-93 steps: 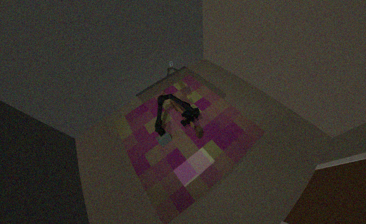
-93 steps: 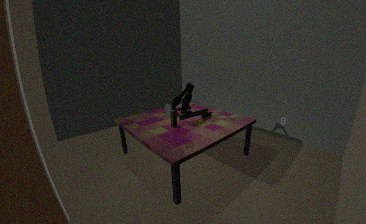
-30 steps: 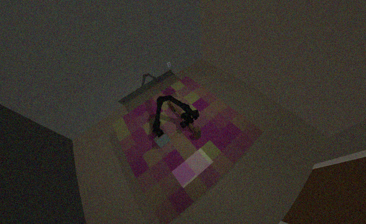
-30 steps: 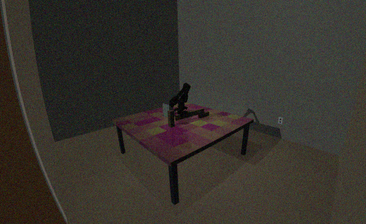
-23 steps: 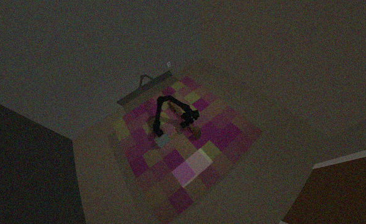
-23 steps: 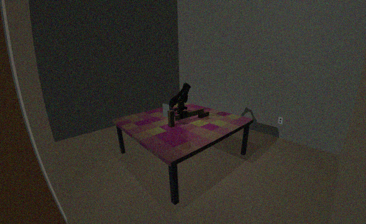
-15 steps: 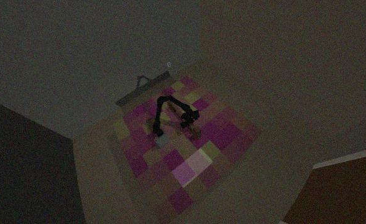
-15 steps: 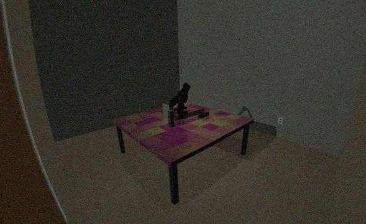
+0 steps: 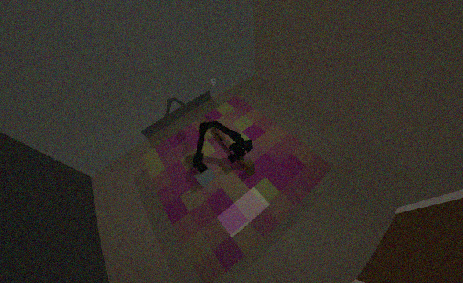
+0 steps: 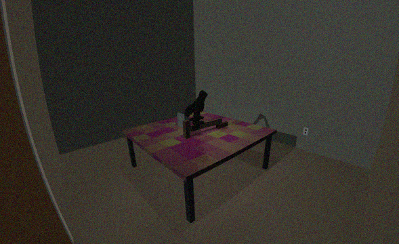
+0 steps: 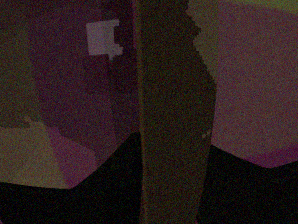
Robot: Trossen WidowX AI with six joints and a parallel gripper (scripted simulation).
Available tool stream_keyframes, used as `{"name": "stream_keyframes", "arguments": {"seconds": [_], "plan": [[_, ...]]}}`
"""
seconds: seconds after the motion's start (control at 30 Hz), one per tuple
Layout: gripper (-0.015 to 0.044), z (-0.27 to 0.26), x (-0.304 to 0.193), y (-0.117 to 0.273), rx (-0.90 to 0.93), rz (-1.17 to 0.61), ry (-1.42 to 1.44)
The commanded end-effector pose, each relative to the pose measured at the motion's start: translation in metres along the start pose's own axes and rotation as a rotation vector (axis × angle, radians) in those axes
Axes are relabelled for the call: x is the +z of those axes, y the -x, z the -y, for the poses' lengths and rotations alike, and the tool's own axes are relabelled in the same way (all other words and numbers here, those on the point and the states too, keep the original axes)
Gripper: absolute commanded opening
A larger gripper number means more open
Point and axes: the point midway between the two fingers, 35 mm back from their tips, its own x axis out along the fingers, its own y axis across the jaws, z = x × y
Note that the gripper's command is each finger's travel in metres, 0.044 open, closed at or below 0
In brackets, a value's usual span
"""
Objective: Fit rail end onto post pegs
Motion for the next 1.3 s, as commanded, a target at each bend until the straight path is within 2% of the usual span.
{"name": "stream_keyframes", "arguments": {"seconds": [0.0, 1.27], "plan": [[0.0000, 0.001, -0.003, 0.003, -0.009, -0.002, 0.001], [0.0000, 0.002, -0.015, 0.003, -0.009, -0.003, 0.001]]}}
